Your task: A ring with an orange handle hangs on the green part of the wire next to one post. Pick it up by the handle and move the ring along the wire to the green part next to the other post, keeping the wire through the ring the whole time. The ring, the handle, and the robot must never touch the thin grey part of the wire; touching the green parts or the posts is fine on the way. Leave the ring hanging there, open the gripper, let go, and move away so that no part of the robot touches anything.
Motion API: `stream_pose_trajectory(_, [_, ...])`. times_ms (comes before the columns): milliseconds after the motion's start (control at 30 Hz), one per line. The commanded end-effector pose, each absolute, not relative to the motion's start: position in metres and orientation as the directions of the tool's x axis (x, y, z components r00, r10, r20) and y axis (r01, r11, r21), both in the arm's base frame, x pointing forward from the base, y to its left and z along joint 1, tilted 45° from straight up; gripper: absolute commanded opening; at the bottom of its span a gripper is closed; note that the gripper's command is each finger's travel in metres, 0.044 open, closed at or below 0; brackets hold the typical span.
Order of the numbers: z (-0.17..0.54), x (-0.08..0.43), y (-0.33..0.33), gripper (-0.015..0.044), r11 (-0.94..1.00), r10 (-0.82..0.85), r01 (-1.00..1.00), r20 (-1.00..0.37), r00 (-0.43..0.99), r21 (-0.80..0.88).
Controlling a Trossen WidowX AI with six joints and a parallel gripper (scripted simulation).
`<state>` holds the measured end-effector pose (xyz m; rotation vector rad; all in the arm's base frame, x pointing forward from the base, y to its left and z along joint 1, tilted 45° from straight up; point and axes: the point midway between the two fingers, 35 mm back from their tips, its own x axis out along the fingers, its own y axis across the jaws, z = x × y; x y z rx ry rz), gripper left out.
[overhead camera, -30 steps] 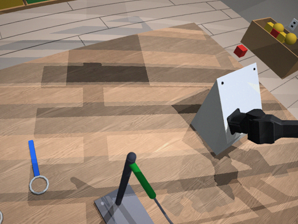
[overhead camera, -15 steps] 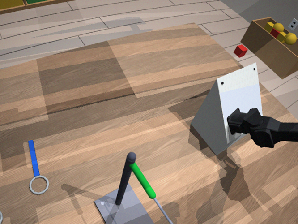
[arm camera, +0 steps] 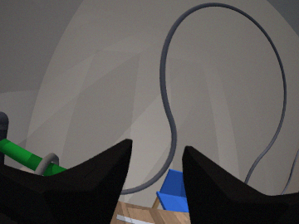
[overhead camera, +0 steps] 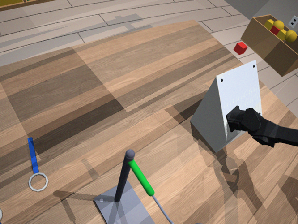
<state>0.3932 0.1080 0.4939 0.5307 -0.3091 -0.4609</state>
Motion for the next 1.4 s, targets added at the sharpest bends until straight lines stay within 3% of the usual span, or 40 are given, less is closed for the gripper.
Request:
stream_pose_trajectory(0, [0.476,0.397,0.152,0.016,0.75,-0.437,0.281,0.13,0.89,0.599])
stream_pose_trajectory(433, [0.382,0.359,0.327,0.016,0.662,-0.195,0.12,0.015,0.981,0.74])
stream_pose_trajectory(1367, [0.417,0.402,0.284,0.016,0.663,-0.191,0.114,0.02,0.981,0.74])
